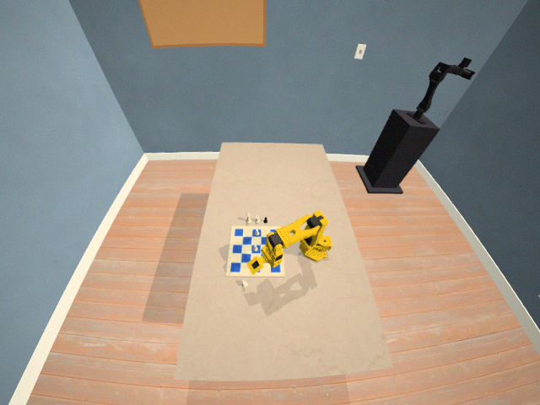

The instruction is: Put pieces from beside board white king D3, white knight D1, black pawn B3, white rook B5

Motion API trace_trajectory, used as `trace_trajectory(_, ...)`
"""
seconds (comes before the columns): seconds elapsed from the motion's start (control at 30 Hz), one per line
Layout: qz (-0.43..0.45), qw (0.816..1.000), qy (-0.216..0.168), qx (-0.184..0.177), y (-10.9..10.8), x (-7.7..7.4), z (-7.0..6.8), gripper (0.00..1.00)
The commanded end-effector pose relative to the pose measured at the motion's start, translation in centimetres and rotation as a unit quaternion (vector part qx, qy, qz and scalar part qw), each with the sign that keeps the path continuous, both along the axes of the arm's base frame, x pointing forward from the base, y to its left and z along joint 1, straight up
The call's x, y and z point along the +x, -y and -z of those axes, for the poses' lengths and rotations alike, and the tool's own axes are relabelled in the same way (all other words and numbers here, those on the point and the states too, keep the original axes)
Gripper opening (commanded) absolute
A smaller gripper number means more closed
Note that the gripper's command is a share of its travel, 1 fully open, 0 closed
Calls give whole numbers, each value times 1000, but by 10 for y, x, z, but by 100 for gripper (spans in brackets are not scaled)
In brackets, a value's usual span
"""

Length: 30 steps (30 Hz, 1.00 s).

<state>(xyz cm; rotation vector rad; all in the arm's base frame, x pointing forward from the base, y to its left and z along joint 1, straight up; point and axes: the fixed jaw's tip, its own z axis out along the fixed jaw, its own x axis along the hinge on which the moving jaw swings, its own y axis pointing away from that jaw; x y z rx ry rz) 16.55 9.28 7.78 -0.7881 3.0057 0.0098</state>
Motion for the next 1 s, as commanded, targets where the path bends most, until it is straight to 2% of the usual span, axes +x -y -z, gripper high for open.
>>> trace_trajectory(0.0,-3,1000,-5,-2,-2,0,17,0)
trace_trajectory(0.07,-3,1000,-5,-2,-2,0,17,0)
trace_trajectory(0.27,-3,1000,-5,-2,-2,0,36,0)
trace_trajectory(0.43,-3,1000,-5,-2,-2,0,46,0)
trace_trajectory(0.97,-4,1000,-6,-2,-1,-2,51,0)
